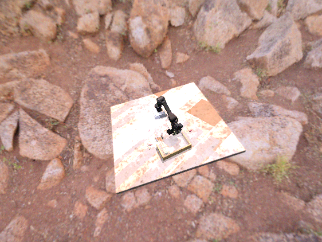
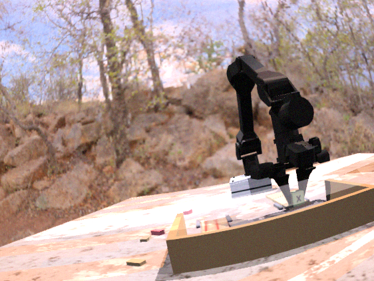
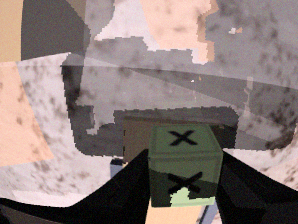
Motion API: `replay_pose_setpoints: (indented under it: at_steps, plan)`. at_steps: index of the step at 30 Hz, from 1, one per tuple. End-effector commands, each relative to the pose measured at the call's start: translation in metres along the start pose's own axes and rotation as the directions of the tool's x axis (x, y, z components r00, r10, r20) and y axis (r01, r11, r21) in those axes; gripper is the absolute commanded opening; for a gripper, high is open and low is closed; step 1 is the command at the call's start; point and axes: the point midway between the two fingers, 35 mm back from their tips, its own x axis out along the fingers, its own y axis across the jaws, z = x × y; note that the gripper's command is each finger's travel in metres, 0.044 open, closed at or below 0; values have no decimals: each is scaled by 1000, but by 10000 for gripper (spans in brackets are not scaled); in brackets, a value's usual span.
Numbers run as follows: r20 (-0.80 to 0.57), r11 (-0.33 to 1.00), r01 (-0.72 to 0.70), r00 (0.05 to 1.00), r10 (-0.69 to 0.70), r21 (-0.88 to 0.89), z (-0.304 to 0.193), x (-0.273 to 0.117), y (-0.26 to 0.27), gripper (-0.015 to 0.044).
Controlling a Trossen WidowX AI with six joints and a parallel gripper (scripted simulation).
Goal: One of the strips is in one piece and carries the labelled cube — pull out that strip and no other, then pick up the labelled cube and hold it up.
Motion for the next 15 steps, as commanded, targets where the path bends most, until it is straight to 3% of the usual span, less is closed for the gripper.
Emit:
replay_pose_setpoints:
  at_steps: [1, 6, 15]
  plan:
    - [0, 1000, 0, 1000, 0, 0, 0, 0, 0, 112]
    - [0, 1000, 0, 1000, 0, 0, -2, -2, 0, 0]
    - [-1, 1000, -2, 1000, 2, -2, -34, -27, 3, 0]
